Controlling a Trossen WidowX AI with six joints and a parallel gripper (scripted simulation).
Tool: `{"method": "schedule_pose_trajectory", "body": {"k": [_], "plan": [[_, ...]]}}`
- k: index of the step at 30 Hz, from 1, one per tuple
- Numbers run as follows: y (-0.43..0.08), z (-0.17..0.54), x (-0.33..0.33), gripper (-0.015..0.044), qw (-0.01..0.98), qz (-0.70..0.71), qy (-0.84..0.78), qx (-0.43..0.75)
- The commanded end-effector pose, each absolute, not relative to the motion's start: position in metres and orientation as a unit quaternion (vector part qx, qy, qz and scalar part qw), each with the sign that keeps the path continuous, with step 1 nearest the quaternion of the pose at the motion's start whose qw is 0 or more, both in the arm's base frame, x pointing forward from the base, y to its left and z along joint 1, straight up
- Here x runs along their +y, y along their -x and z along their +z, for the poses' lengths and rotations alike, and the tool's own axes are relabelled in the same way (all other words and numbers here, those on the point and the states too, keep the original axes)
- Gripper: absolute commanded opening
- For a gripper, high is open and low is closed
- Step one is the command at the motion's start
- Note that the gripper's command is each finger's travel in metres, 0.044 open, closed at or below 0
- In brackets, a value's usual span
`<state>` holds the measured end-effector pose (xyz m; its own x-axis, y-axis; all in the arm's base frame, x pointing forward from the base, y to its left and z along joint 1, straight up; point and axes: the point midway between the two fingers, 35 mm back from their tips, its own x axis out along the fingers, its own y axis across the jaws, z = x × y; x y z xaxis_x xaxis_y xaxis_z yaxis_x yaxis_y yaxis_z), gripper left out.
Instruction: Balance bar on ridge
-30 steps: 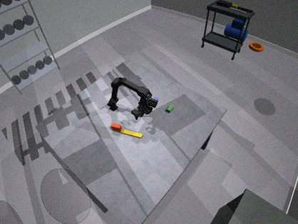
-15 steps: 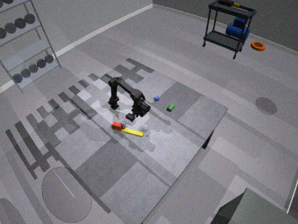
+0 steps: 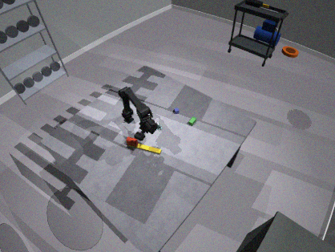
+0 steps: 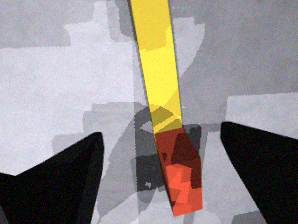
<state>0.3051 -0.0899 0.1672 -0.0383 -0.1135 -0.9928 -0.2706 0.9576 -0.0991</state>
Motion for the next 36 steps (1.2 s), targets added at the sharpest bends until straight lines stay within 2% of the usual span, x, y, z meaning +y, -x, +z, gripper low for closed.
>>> {"method": "schedule_pose_trajectory", "body": {"k": [1, 16, 31, 36], "plan": [[-0.298, 0.171, -0.101, 0.0315, 0.688, 0.085, 0.136, 0.708], [-0.285, 0.173, -0.125, 0.0315, 0.702, 0.132, 0.143, 0.685], [-0.287, 0.078, -0.126, 0.0315, 0.702, 0.132, 0.143, 0.686], [-0.287, 0.074, -0.126, 0.0315, 0.702, 0.132, 0.143, 0.686]]}}
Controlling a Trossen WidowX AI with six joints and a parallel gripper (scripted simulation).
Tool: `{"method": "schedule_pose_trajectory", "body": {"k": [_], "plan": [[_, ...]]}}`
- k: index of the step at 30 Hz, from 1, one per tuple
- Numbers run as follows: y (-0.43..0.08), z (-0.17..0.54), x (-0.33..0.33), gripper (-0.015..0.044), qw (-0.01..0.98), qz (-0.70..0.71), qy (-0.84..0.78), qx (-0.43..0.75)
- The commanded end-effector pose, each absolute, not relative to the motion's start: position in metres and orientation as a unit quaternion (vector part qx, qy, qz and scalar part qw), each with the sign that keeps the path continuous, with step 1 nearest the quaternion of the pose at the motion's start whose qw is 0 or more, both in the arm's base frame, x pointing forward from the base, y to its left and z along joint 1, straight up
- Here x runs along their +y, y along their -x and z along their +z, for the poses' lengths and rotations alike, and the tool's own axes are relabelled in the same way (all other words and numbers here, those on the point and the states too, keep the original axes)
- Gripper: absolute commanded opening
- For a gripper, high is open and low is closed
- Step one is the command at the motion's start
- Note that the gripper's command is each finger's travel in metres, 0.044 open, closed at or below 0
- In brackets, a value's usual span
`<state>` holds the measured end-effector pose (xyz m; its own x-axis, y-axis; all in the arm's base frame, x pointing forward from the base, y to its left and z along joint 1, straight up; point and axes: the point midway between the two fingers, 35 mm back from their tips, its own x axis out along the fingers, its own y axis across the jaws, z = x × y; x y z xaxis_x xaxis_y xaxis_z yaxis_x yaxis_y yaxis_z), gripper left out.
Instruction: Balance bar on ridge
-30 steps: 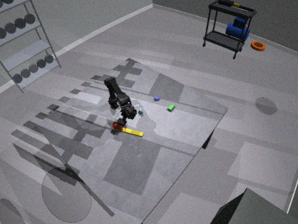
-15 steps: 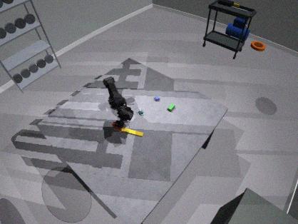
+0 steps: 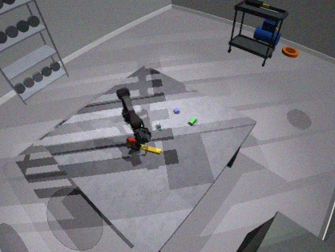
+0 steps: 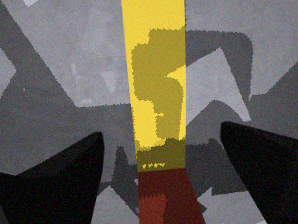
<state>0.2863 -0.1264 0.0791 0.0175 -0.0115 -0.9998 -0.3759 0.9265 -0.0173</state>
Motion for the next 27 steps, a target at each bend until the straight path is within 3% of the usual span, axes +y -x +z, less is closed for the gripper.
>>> {"method": "schedule_pose_trajectory", "body": {"k": [1, 27], "plan": [[-0.287, 0.074, -0.126, 0.0315, 0.702, 0.132, 0.143, 0.686], [-0.287, 0.048, -0.126, 0.0315, 0.701, 0.132, 0.143, 0.686]]}}
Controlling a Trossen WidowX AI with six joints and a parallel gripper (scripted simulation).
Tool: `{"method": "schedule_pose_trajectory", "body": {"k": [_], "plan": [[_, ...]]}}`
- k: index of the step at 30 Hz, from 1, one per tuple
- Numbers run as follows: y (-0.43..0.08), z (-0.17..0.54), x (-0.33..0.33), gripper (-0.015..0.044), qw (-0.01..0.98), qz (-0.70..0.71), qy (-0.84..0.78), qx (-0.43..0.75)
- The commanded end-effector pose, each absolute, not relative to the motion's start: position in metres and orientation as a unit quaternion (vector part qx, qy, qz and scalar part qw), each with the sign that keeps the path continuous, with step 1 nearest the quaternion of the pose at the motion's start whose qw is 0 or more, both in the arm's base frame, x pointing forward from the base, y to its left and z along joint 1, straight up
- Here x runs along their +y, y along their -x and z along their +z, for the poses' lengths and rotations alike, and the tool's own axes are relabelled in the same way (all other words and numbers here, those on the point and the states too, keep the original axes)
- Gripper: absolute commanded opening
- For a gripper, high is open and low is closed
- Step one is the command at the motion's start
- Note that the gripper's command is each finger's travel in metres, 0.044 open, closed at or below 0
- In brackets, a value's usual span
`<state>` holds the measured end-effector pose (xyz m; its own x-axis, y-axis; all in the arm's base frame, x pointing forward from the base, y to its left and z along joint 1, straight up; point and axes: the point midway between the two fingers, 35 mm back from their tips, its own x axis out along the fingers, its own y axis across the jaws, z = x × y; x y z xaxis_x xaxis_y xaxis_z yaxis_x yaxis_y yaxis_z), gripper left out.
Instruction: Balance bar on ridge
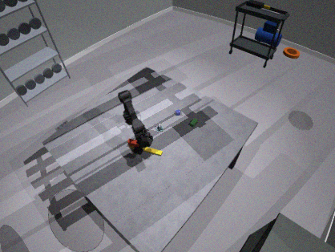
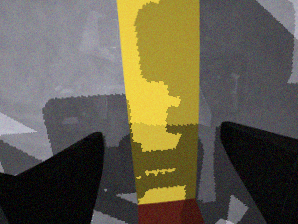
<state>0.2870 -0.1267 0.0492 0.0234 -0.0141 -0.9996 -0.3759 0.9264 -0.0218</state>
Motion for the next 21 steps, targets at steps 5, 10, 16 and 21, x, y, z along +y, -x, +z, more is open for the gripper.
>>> {"method": "schedule_pose_trajectory", "body": {"k": [5, 10, 16, 21], "plan": [[-0.2873, 0.048, -0.1263, 0.0315, 0.701, 0.132, 0.143, 0.686], [-0.2869, 0.0485, -0.1266, 0.0236, 0.701, 0.129, 0.142, 0.687], [-0.2869, 0.0485, -0.1266, 0.0118, 0.701, 0.129, 0.142, 0.687], [-0.2869, 0.0485, -0.1266, 0.0085, 0.701, 0.129, 0.142, 0.687]]}}
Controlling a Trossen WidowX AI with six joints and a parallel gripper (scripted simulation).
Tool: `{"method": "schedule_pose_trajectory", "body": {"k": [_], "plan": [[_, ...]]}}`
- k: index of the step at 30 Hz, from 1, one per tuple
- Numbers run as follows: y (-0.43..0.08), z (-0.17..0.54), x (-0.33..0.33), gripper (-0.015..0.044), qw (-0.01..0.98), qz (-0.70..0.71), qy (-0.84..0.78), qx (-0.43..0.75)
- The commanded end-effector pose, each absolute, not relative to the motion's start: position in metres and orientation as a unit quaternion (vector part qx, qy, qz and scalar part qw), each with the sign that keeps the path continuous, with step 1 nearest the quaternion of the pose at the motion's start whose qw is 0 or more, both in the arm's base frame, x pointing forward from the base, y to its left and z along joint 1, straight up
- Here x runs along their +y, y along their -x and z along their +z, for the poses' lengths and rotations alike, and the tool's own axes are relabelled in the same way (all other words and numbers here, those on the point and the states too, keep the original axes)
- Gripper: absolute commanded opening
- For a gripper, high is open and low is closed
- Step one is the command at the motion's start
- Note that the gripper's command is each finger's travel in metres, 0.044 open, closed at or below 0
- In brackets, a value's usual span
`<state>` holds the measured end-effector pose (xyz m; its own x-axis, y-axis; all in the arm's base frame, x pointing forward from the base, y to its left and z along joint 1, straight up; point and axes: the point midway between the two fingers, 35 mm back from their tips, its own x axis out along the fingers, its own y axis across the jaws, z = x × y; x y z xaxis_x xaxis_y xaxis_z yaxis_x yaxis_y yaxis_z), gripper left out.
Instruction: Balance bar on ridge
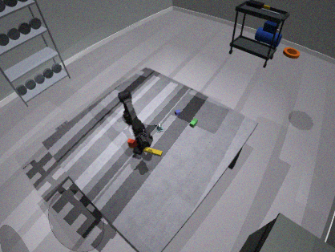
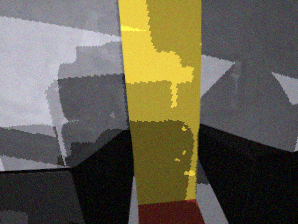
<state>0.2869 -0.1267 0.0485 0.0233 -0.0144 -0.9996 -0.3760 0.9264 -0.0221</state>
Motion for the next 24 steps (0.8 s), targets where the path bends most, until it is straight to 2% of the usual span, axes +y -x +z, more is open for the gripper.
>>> {"method": "schedule_pose_trajectory", "body": {"k": [1, 3, 4, 24], "plan": [[-0.287, 0.049, -0.127, 0.0058, 0.701, 0.129, 0.142, 0.687], [-0.287, 0.052, -0.127, 0.0006, 0.701, 0.129, 0.142, 0.687], [-0.288, 0.055, -0.127, 0.0, 0.701, 0.129, 0.142, 0.687], [-0.291, 0.106, -0.128, 0.0, 0.701, 0.131, 0.143, 0.686]]}}
